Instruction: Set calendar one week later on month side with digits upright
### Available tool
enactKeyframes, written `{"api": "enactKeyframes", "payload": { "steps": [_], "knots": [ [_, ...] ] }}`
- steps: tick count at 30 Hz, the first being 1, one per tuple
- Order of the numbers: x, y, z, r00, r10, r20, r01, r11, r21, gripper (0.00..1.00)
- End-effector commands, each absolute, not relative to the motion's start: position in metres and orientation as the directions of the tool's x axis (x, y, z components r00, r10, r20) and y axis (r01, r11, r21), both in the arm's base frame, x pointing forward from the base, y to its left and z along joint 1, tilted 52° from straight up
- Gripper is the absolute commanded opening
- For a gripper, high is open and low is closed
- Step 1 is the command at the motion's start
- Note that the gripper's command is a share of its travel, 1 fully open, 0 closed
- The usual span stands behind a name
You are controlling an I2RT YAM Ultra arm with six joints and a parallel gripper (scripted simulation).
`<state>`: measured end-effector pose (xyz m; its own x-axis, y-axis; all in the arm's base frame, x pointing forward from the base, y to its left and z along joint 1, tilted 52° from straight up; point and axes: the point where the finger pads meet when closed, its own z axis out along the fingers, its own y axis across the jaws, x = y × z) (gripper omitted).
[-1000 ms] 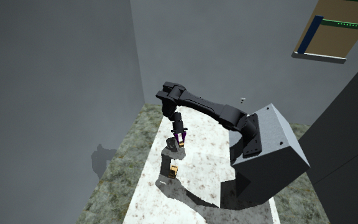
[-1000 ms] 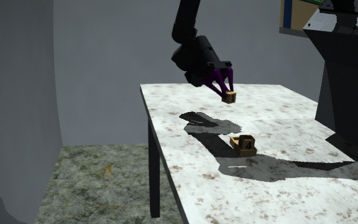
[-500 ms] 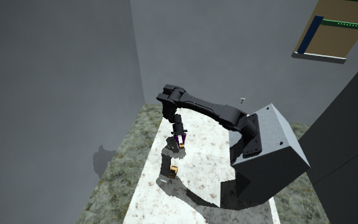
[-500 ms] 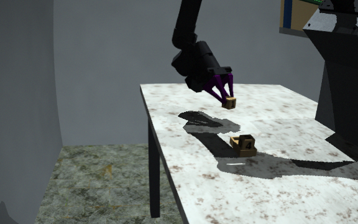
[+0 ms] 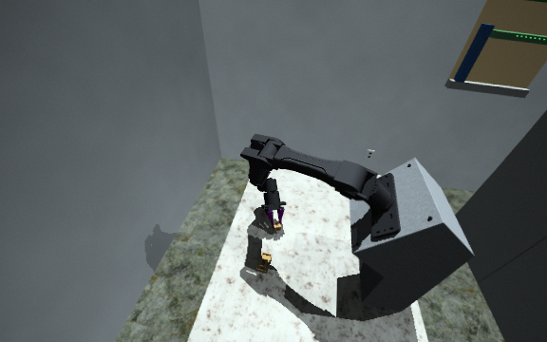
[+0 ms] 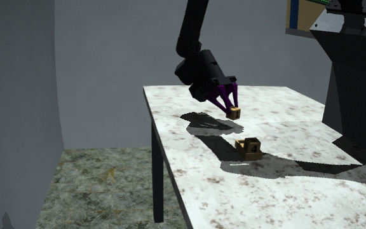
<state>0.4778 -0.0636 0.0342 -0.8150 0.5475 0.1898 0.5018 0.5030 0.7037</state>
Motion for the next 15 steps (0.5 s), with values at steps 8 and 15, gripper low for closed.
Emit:
{"api": "enactKeyframes", "payload": {
  "steps": [8, 15],
  "knots": [
    [0.488, -0.067, 0.033, -0.812, 0.557, 0.177, 0.498, 0.501, 0.708, 0.26],
    [0.493, -0.066, 0.029, -0.812, 0.557, 0.177, 0.498, 0.501, 0.708, 0.26]
  ]
}}
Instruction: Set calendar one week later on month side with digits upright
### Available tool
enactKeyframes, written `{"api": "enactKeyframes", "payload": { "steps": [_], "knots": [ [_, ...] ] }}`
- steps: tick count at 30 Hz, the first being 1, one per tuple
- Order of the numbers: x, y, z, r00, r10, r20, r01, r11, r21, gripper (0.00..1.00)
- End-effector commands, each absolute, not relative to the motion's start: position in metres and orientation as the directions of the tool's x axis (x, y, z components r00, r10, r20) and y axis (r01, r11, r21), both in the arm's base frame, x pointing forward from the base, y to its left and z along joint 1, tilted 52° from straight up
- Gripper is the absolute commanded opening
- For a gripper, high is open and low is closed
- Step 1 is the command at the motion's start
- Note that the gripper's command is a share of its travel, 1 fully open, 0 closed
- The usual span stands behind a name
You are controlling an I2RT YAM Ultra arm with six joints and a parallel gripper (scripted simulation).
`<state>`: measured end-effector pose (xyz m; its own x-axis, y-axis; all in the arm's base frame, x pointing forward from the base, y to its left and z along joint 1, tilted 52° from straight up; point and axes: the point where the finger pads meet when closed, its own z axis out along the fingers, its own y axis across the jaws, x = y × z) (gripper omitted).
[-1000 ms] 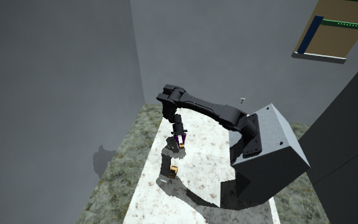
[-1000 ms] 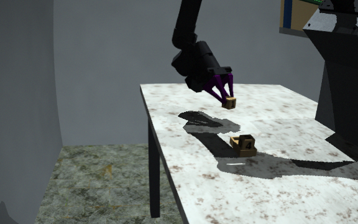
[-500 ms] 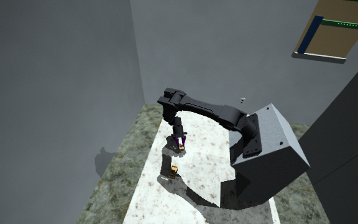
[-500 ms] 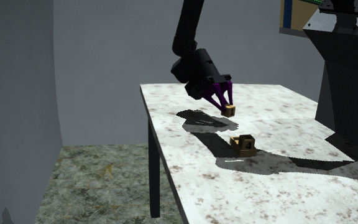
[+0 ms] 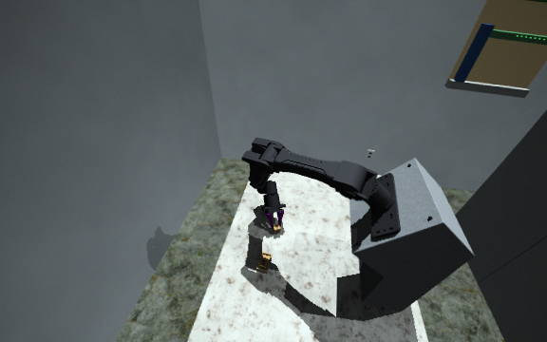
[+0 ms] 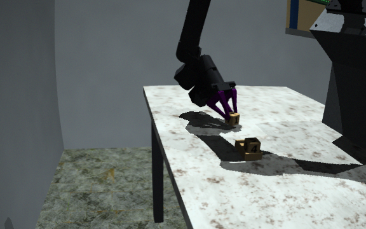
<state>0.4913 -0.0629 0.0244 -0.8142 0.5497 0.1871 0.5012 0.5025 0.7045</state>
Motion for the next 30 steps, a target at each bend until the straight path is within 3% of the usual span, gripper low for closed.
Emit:
{"api": "enactKeyframes", "payload": {
  "steps": [1, 30],
  "knots": [
    [0.4939, -0.066, 0.0284, -0.812, 0.557, 0.177, 0.498, 0.501, 0.708, 0.26],
    [0.4962, -0.0658, 0.0266, -0.812, 0.557, 0.177, 0.498, 0.501, 0.708, 0.26]
  ]
}}
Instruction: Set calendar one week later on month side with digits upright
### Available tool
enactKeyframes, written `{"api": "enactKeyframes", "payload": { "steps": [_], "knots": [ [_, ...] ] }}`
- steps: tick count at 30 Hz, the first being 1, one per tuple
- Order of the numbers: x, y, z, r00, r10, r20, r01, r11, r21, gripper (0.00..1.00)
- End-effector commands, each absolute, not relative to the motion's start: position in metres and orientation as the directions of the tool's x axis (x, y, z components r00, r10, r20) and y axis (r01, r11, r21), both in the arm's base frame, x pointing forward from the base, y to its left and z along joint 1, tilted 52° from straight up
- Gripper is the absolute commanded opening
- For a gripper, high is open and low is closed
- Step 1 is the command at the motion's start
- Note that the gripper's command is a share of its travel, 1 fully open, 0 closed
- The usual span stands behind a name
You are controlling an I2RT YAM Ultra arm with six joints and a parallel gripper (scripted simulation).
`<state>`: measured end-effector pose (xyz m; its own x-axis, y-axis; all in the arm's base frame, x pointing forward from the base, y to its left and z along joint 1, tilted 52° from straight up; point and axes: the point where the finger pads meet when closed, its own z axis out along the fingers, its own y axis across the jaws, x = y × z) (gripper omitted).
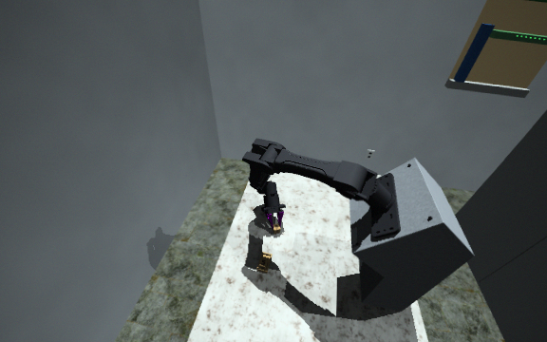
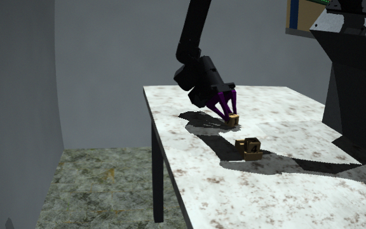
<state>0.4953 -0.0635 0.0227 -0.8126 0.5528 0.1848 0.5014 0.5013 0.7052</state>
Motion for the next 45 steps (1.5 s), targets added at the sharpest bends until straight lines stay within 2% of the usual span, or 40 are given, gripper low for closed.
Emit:
{"api": "enactKeyframes", "payload": {
  "steps": [1, 45],
  "knots": [
    [0.4962, -0.0658, 0.0266, -0.812, 0.557, 0.177, 0.498, 0.501, 0.708, 0.26],
    [0.5008, -0.0654, 0.023, -0.812, 0.557, 0.177, 0.498, 0.501, 0.708, 0.26]
  ]
}}
